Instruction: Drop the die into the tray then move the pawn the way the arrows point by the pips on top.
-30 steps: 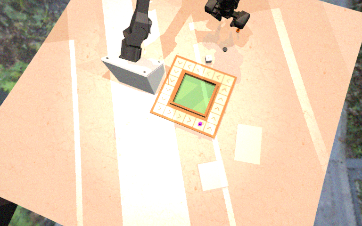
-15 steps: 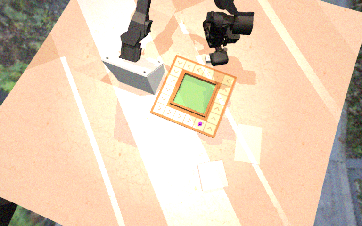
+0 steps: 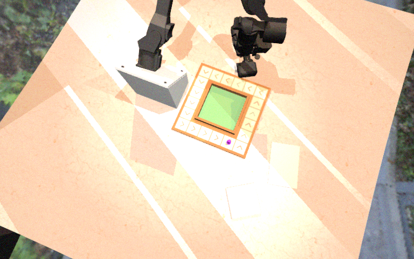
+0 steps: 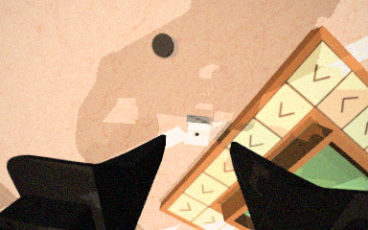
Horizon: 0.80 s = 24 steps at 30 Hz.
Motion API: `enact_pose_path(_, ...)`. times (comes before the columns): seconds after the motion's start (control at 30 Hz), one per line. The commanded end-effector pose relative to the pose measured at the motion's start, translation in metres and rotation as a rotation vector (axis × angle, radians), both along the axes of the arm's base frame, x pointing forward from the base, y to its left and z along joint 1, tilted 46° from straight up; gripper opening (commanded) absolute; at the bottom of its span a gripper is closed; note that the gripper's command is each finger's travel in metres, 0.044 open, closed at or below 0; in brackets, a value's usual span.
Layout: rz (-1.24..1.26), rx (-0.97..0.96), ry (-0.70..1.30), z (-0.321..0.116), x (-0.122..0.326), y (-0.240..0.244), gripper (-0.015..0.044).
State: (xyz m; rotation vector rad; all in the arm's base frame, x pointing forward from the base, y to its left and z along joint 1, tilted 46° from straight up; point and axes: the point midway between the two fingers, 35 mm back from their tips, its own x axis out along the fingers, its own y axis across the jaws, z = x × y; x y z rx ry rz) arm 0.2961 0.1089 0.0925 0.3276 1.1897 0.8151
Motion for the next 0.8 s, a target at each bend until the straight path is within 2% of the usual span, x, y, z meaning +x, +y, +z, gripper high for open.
enact_pose_path(0.0,-0.003,0.001,0.013,-0.006,-0.001,0.004,0.0275)
enact_pose_path(0.7,-0.002,0.003,0.013,-0.027,0.003,0.026,0.0275)
enact_pose_path(0.77,-0.002,0.003,0.013,-0.027,0.003,0.026,0.0222)
